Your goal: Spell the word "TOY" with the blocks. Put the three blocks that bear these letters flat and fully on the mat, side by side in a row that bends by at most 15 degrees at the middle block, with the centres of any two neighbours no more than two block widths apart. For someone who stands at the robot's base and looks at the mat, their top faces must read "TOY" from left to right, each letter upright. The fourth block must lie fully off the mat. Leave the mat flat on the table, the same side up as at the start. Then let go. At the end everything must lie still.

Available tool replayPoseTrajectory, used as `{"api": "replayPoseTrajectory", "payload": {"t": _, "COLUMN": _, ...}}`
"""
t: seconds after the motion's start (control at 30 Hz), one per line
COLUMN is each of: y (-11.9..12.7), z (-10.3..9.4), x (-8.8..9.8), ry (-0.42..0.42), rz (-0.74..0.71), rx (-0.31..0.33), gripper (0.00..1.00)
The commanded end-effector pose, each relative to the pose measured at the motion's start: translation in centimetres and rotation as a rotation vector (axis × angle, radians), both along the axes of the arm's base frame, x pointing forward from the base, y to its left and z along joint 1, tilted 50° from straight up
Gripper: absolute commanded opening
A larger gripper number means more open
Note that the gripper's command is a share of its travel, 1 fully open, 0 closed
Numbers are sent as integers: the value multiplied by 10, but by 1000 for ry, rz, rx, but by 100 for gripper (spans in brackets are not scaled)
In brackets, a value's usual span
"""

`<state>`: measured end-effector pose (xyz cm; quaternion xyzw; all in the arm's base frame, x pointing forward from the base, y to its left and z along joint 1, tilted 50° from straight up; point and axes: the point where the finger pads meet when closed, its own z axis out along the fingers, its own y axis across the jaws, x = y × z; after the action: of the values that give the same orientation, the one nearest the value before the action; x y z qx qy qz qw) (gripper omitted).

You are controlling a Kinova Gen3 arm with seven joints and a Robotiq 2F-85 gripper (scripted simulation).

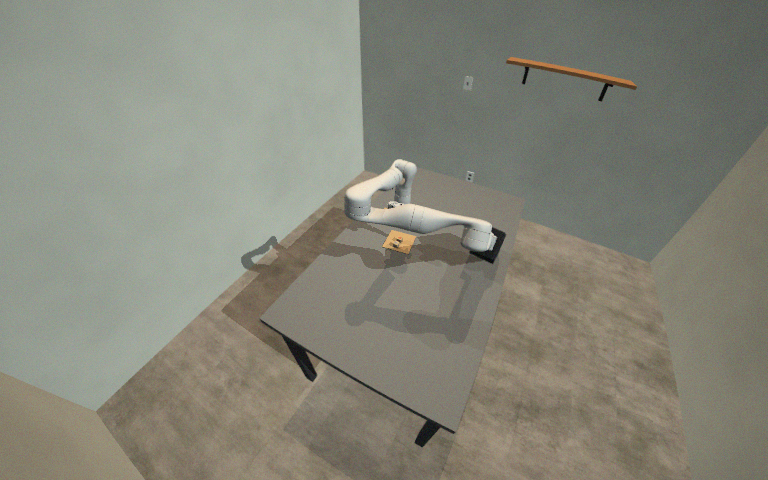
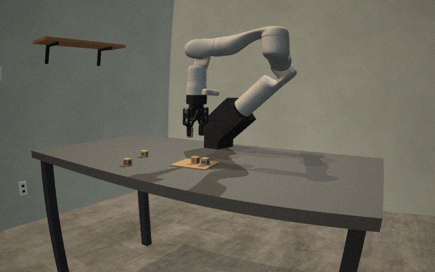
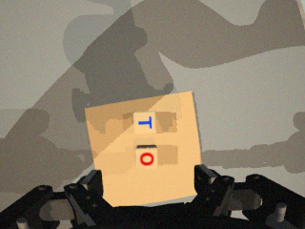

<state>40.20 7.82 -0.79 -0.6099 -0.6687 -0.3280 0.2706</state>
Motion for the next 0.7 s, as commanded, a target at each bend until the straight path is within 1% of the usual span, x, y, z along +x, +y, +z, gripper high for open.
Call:
{"api": "replayPoseTrajectory", "payload": {"t": 0.0, "y": -1, "z": 0, "x": 0, "ry": -1, "rz": -1, "rx": -1, "gripper": 100}}
{"api": "replayPoseTrajectory", "payload": {"t": 0.5, "y": -1, "z": 0, "x": 1, "ry": -3, "rz": 1, "rx": 0, "gripper": 100}}
{"api": "replayPoseTrajectory", "payload": {"t": 0.67, "y": -2, "z": -3, "x": 8, "ry": -39, "rz": 31, "rx": 3, "gripper": 100}}
